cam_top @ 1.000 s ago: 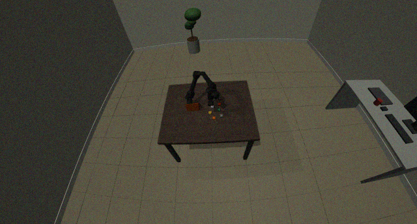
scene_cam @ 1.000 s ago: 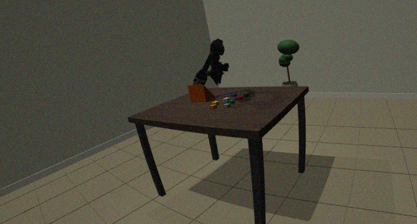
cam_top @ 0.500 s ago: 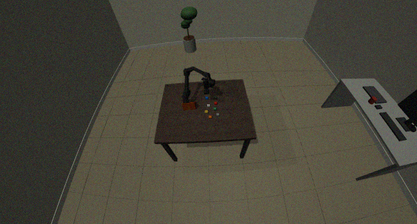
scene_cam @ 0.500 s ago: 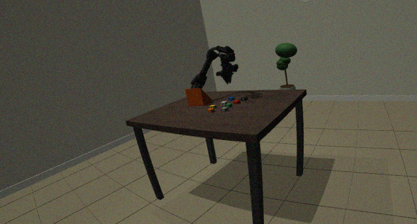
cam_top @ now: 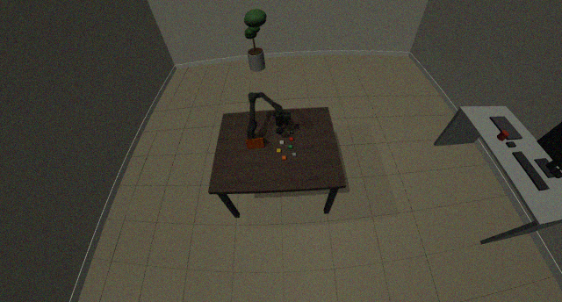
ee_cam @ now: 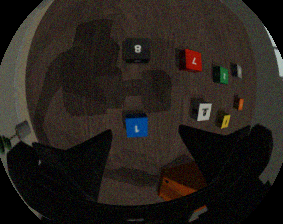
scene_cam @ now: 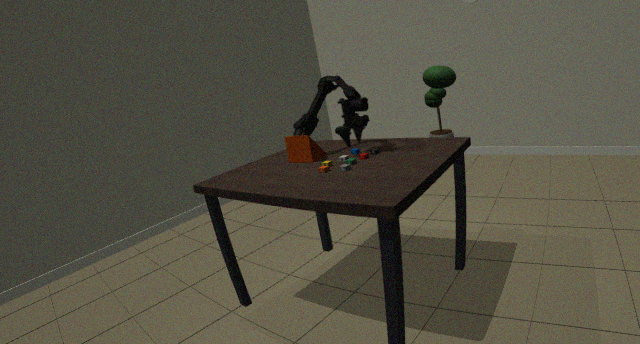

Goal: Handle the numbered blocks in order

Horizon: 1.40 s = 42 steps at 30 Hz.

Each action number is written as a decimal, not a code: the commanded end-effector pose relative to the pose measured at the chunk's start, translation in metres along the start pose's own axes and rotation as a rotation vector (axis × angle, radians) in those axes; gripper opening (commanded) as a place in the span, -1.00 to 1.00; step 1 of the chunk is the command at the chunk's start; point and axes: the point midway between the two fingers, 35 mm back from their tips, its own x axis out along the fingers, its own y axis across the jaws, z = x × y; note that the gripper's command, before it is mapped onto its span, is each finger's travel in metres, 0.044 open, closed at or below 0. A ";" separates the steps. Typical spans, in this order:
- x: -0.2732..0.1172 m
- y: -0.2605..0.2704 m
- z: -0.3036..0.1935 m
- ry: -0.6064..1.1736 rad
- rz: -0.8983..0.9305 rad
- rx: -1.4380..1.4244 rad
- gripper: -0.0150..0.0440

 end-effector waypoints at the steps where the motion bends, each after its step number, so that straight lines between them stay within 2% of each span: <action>1: 0.007 0.001 -0.001 0.000 0.004 0.003 0.86; 21: 0.036 0.002 -0.002 0.000 0.006 0.003 0.86; 31: 0.036 0.002 -0.002 0.000 0.006 0.003 -0.03; 34: 0.036 0.002 -0.002 0.000 0.006 0.003 -0.08; 42: 0.036 0.002 -0.002 0.000 0.006 0.003 -0.08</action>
